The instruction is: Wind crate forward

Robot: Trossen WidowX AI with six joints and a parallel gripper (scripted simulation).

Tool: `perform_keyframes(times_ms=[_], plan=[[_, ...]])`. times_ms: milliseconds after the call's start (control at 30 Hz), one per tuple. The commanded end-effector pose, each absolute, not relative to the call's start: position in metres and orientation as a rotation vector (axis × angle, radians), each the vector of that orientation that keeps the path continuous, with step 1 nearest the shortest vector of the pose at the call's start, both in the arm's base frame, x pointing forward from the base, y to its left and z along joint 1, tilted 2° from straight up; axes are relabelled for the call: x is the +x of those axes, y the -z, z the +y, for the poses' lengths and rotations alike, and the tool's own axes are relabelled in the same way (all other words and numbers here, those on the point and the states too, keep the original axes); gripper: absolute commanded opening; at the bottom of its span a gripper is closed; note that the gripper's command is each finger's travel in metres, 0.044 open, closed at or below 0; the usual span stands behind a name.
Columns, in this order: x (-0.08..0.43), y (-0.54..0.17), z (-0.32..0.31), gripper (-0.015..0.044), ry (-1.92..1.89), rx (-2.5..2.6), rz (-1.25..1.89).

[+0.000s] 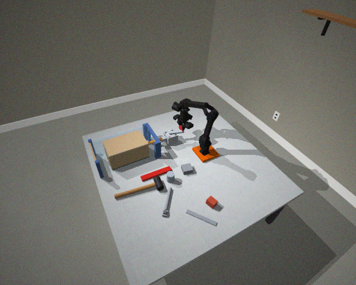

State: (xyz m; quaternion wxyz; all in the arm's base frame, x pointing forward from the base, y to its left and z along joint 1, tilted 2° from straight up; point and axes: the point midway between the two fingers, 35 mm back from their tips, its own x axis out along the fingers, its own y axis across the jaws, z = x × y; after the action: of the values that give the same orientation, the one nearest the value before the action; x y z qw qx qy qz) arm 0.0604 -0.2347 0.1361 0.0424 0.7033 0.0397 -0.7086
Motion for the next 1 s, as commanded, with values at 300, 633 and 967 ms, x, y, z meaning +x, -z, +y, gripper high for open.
perform_keyframes(times_ms=[300, 633, 967], plan=[[0.053, -0.136, -0.263, 0.0000, 2.177, 2.126, 0.081], [0.055, -0.137, -0.288, 0.0000, 2.176, 2.125, 0.079], [0.060, -0.138, -0.307, 0.0000, 2.175, 2.125, 0.077]])
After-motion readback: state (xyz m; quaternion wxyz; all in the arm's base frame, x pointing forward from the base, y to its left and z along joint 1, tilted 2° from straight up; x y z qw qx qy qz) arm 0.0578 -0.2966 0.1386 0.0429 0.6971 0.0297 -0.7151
